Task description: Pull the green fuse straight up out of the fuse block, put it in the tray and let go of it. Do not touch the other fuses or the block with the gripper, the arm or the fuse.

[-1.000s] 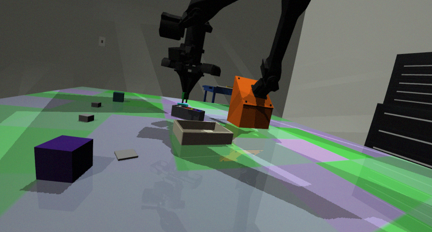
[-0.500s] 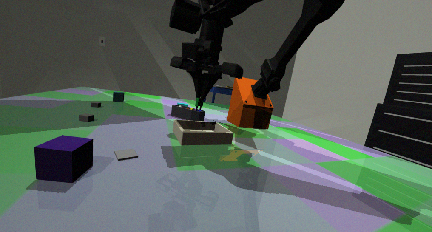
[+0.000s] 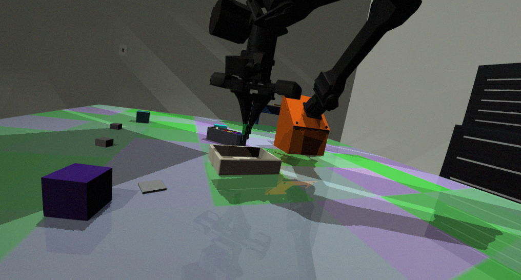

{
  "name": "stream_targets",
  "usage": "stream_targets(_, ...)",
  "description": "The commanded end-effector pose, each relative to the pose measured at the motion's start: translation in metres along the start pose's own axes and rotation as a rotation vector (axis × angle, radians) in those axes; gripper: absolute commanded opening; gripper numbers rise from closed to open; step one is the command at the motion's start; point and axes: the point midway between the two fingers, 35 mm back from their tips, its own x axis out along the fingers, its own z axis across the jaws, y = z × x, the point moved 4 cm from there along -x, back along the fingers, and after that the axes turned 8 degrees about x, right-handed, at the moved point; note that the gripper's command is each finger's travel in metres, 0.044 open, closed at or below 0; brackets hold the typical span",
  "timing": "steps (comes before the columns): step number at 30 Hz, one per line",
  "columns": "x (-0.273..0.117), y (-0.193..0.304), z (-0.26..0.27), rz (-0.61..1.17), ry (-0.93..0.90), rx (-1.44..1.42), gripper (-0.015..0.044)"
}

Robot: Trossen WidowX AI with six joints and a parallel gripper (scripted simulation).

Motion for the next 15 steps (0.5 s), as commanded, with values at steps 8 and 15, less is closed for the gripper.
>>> stream_targets(8,0.019,0.001,0.001,0.003,-0.004,0.005,0.0)
stream_targets(15,0.03,0.001,0.001,0.002,-0.005,0.005,0.0)
